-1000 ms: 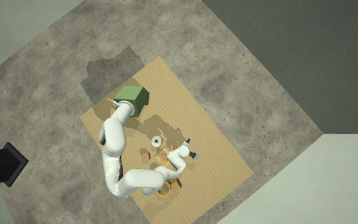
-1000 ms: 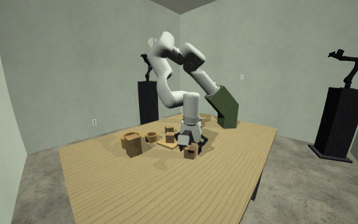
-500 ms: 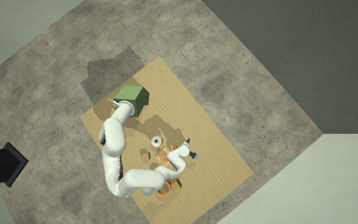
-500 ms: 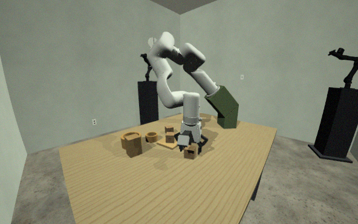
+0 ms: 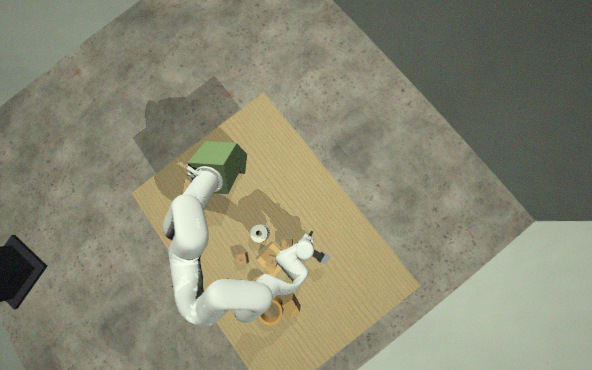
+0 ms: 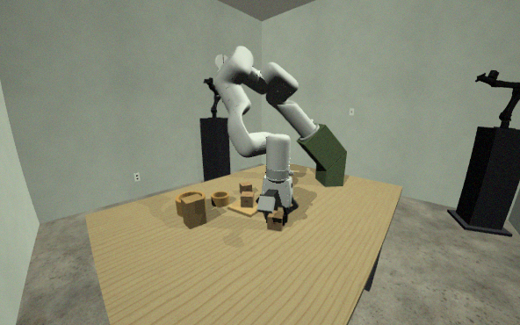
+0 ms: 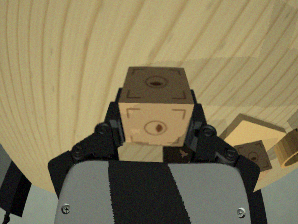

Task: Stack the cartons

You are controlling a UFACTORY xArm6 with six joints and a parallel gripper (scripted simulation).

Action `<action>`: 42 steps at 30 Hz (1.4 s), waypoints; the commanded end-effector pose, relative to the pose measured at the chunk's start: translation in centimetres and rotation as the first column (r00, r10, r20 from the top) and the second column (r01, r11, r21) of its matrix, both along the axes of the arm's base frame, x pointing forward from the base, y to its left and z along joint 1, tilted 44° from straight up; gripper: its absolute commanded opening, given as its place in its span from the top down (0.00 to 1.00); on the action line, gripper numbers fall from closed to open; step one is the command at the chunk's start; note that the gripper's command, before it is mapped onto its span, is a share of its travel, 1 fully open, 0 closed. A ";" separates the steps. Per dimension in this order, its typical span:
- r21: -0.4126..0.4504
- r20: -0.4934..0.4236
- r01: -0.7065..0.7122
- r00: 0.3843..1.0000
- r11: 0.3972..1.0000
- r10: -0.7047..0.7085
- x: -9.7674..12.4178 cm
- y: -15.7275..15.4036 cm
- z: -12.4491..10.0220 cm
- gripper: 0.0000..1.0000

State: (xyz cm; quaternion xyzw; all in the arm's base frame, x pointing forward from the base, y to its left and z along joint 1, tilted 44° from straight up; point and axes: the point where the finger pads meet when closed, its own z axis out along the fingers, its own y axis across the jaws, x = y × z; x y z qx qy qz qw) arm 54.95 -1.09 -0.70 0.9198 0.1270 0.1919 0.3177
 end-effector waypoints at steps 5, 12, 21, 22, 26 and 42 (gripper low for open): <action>0.001 0.002 -0.002 1.000 1.000 0.002 0.1 0.1 0.1 1.00; 0.001 0.002 -0.002 1.000 1.000 0.002 0.1 0.1 0.1 1.00; 0.001 0.002 -0.002 1.000 1.000 0.002 0.1 0.1 0.1 1.00; 0.001 0.002 -0.002 1.000 1.000 0.002 0.0 0.1 0.1 1.00; 0.000 0.002 -0.002 1.000 1.000 0.002 -1.5 2.1 2.8 1.00; 0.009 -0.002 0.000 1.000 1.000 0.000 -7.3 -1.4 10.9 1.00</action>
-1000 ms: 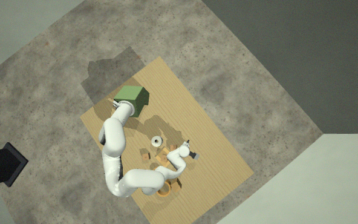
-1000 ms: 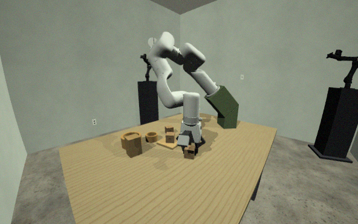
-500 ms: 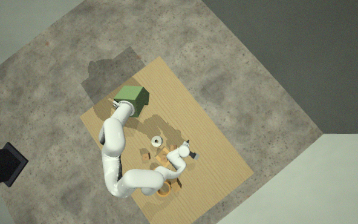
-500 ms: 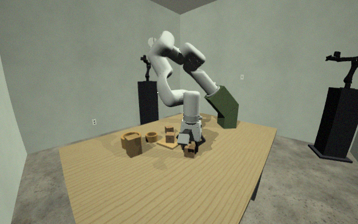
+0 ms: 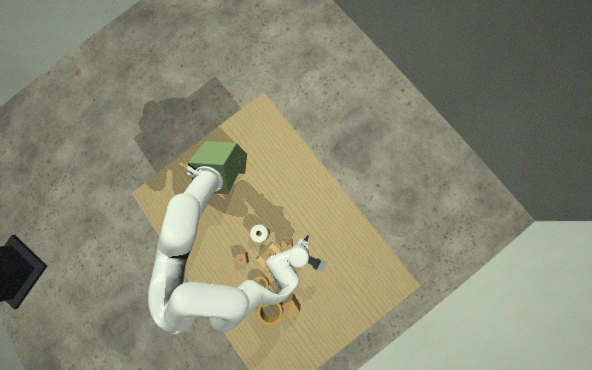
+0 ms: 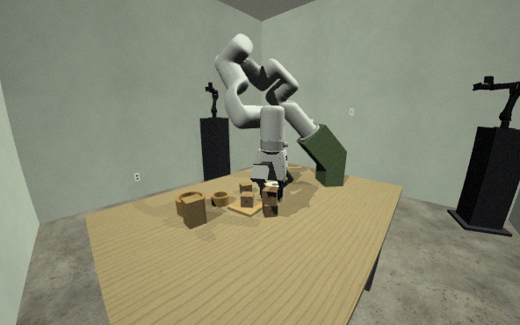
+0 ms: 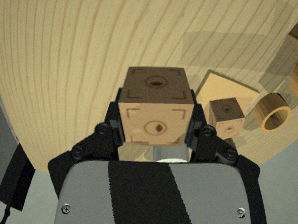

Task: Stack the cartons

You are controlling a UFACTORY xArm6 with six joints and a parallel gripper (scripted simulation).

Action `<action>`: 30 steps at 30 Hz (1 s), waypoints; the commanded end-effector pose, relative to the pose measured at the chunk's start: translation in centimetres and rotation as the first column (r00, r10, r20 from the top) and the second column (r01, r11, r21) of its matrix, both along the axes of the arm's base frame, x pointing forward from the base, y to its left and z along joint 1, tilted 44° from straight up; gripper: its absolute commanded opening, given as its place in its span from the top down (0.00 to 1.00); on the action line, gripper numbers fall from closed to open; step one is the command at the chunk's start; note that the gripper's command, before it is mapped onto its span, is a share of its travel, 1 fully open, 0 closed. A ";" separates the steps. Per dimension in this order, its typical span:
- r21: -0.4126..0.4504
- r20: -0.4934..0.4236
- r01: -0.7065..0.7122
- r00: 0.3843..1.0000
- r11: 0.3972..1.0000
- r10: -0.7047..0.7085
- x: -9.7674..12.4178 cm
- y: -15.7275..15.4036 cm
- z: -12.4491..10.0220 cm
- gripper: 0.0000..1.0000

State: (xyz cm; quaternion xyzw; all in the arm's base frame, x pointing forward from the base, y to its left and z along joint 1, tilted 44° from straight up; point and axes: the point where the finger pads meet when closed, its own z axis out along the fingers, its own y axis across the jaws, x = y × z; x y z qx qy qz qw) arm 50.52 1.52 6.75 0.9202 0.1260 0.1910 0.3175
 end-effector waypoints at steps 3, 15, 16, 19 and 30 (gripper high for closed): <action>0.001 0.003 -0.004 1.000 1.000 0.004 -4.6 -6.0 4.6 1.00; -0.001 0.004 -0.004 1.000 1.000 0.004 -6.7 -13.2 5.1 1.00; 0.000 0.003 -0.004 1.000 1.000 0.004 -6.6 -13.4 4.9 1.00; 0.000 0.003 -0.004 1.000 1.000 0.004 -6.6 -13.4 4.9 1.00; 0.001 0.002 -0.004 1.000 1.000 0.004 -6.1 -14.0 4.1 1.00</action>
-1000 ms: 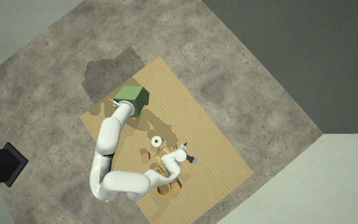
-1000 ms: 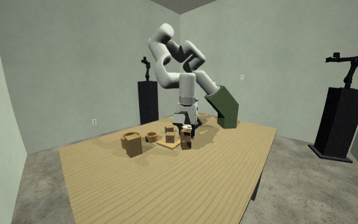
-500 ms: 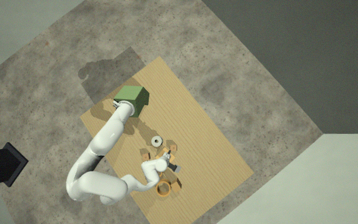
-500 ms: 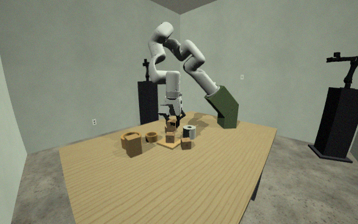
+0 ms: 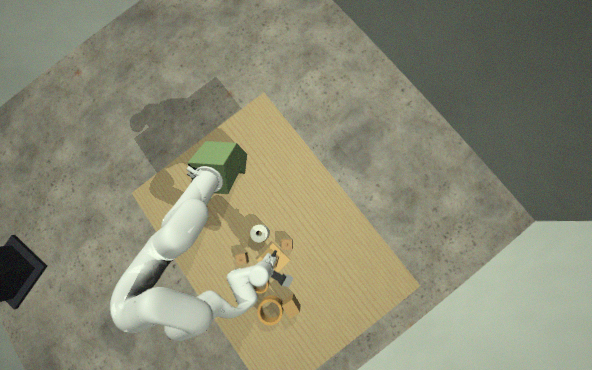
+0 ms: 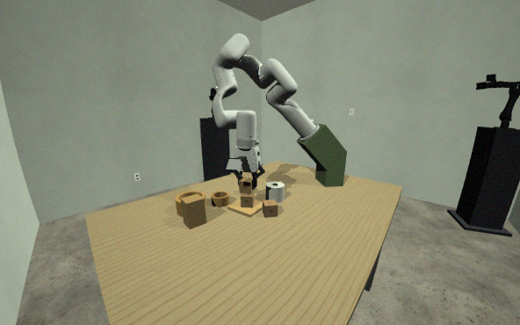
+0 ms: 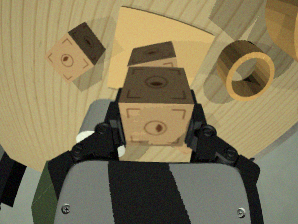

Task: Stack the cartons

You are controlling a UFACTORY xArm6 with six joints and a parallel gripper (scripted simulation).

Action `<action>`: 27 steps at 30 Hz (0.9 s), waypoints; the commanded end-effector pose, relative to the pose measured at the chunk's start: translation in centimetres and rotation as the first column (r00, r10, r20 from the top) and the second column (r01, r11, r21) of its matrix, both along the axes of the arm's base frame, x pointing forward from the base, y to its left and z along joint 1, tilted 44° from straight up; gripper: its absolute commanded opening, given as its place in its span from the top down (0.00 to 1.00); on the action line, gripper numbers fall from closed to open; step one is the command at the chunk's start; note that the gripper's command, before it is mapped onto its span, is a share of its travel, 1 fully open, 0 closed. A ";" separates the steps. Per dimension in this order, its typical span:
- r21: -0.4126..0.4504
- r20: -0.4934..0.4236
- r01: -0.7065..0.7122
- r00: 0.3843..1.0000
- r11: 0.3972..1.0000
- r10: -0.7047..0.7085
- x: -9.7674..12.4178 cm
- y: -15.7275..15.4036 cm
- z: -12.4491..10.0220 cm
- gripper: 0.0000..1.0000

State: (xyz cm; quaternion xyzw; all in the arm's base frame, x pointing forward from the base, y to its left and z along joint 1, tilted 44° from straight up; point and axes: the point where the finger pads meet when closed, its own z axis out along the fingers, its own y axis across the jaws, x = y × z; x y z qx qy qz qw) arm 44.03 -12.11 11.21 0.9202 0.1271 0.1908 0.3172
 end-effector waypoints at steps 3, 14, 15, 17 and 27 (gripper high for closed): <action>0.001 0.003 -0.002 1.000 1.000 0.002 0.5 -0.5 -0.6 1.00; 0.001 0.003 -0.002 1.000 1.000 0.002 0.5 -0.5 -0.6 1.00; 0.001 0.003 -0.002 1.000 1.000 0.002 0.5 -0.5 -0.6 1.00; 0.001 0.003 -0.002 1.000 1.000 0.002 0.5 -0.5 -0.6 0.00; 0.001 0.003 -0.002 1.000 1.000 0.002 0.5 -0.5 -0.6 0.00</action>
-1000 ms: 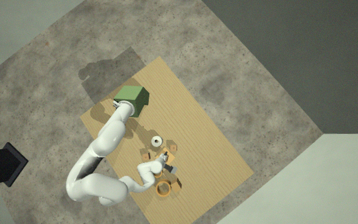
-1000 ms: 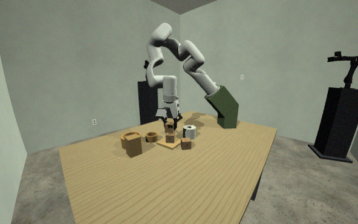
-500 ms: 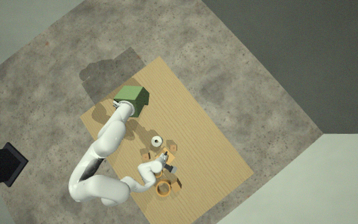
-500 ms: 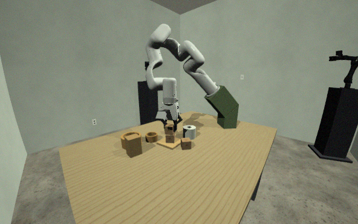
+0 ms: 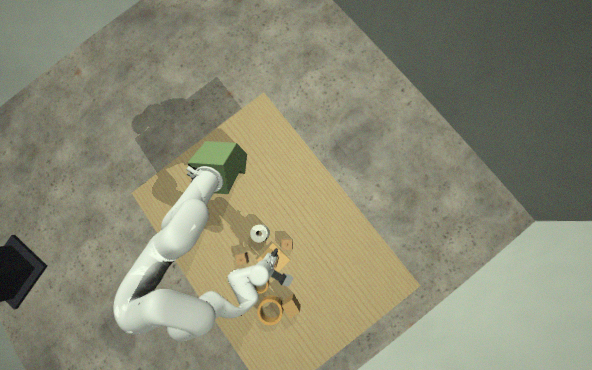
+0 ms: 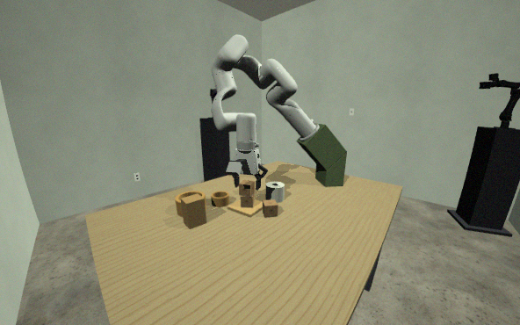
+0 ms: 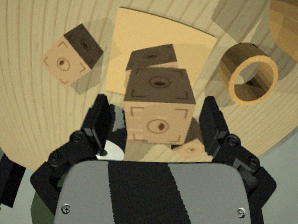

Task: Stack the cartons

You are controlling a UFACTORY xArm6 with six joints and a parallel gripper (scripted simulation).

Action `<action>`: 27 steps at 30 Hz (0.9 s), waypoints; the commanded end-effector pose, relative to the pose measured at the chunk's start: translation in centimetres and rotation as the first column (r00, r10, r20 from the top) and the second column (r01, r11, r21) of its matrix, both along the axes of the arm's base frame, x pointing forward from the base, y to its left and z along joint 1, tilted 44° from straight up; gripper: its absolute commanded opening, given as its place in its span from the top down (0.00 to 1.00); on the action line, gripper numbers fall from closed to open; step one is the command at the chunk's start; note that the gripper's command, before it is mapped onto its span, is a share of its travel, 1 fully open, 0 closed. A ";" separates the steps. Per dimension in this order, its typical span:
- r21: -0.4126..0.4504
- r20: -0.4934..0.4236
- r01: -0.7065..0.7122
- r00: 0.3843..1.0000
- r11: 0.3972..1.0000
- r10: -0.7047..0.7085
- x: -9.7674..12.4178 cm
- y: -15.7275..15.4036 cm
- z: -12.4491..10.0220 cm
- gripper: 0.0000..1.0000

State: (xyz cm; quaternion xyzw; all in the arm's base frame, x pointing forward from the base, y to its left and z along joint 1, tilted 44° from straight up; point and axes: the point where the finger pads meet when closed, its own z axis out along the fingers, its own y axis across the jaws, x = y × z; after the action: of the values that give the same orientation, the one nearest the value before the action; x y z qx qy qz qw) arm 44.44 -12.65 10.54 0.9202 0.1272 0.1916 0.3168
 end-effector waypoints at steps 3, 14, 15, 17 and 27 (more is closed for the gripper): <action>0.000 0.002 -0.001 1.000 1.000 0.001 0.1 0.0 0.1 0.00; 0.000 0.002 -0.001 1.000 1.000 0.001 0.1 0.0 0.1 0.00; 0.000 0.002 -0.001 1.000 1.000 0.001 0.1 0.0 0.1 0.00; 0.000 0.002 -0.001 1.000 1.000 0.001 0.1 0.0 0.1 0.00; -0.001 0.003 -0.001 1.000 1.000 0.001 -0.5 0.8 1.1 0.00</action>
State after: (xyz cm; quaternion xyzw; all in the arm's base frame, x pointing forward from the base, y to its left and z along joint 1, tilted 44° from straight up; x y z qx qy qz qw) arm 44.38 -12.61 10.59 0.9202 0.1272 0.1913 0.3169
